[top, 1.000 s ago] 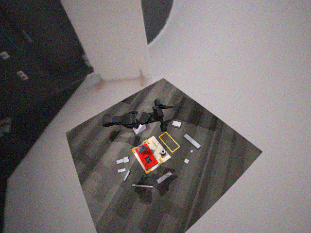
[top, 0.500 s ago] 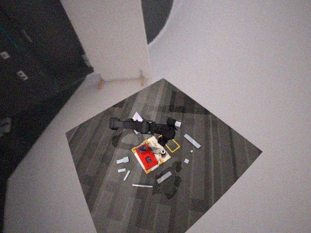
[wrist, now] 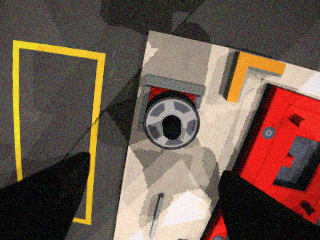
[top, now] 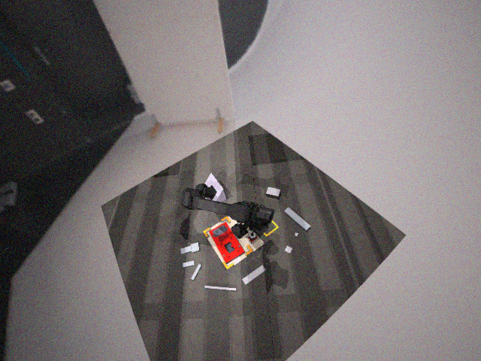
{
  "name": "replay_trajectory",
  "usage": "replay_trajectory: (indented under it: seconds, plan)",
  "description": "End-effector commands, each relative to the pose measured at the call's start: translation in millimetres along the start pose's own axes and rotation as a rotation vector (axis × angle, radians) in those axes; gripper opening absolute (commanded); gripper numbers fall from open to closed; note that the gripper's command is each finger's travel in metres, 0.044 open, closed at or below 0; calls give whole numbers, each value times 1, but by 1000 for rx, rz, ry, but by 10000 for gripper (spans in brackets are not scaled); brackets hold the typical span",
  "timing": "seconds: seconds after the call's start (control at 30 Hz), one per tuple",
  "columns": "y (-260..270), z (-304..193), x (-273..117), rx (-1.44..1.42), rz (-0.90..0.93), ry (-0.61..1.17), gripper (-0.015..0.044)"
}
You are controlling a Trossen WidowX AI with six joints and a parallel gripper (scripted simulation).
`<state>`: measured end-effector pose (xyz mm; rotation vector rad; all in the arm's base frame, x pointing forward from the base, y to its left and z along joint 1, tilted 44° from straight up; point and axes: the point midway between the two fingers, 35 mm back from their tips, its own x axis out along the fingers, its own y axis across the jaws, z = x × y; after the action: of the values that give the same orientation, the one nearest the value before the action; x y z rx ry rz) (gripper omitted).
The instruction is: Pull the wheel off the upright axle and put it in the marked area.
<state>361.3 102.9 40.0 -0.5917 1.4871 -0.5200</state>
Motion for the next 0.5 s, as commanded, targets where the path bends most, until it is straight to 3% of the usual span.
replay_trajectory:
  seconds: [0.0,0.2,0.47]
  plan:
    - [-7,0,2,11,-47,6,300]
    - [-6,1,8,11,-46,6,300]
    - [-7,2,48,11,-47,5,300]
